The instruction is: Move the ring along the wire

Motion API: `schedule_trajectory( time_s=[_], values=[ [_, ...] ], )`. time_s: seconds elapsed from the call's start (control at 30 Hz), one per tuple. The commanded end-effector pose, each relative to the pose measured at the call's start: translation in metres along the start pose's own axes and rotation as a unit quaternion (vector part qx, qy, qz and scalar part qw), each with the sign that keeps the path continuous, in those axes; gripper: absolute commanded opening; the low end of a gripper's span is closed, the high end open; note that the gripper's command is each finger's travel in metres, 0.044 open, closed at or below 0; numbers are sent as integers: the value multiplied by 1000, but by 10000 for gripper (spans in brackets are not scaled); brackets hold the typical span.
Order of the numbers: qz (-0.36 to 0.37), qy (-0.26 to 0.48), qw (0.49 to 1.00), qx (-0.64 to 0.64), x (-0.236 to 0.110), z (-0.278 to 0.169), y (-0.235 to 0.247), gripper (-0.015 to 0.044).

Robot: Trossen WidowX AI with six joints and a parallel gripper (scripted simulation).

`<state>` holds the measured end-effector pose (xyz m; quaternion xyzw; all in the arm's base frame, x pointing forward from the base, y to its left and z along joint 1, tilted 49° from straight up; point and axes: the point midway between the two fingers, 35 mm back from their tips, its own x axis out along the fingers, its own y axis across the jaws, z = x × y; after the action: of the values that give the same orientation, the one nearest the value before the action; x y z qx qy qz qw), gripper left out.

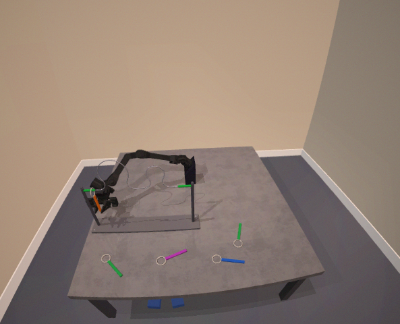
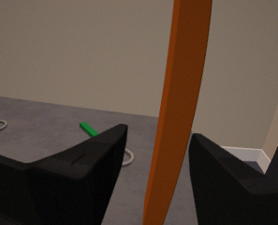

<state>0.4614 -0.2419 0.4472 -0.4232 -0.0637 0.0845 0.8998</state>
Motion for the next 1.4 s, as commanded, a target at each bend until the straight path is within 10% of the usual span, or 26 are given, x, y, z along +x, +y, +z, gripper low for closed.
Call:
schedule_trajectory(
  time_s=[0.0, 0.87, 1.27, 1.37],
  values=[
    [-2, 0, 1000, -3, 6, 1, -1, 160],
    [-2, 0, 1000, -3, 6, 1, -1, 160],
    [0, -1, 1000, -1, 6, 1, 0, -150],
    [0, -1, 1000, -1, 6, 1, 0, -150]
  ],
)
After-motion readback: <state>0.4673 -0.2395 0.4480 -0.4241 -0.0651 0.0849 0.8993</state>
